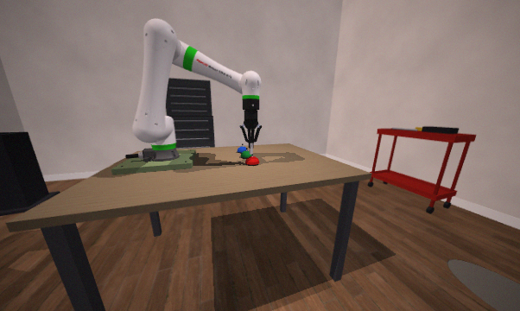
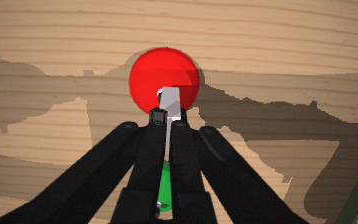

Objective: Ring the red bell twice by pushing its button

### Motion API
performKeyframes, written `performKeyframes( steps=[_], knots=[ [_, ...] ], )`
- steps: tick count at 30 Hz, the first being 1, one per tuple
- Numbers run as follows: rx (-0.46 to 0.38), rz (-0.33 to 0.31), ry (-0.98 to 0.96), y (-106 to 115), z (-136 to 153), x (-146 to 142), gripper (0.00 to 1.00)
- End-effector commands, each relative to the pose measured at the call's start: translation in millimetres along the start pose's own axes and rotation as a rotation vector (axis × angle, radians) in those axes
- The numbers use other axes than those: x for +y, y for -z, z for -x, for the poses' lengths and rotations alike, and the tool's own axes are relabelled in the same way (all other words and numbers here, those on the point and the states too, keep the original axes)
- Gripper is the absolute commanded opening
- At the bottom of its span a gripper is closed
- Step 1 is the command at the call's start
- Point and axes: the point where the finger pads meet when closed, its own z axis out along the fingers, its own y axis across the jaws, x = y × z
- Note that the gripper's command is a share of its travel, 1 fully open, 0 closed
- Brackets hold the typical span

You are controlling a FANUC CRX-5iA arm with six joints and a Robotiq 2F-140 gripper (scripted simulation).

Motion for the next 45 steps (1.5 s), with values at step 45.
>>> performKeyframes(
  steps=[45],
  knots=[
    [0.0, 0.0, 0.0, 6.1, 0.0, -0.1, 0.0]
  ],
)
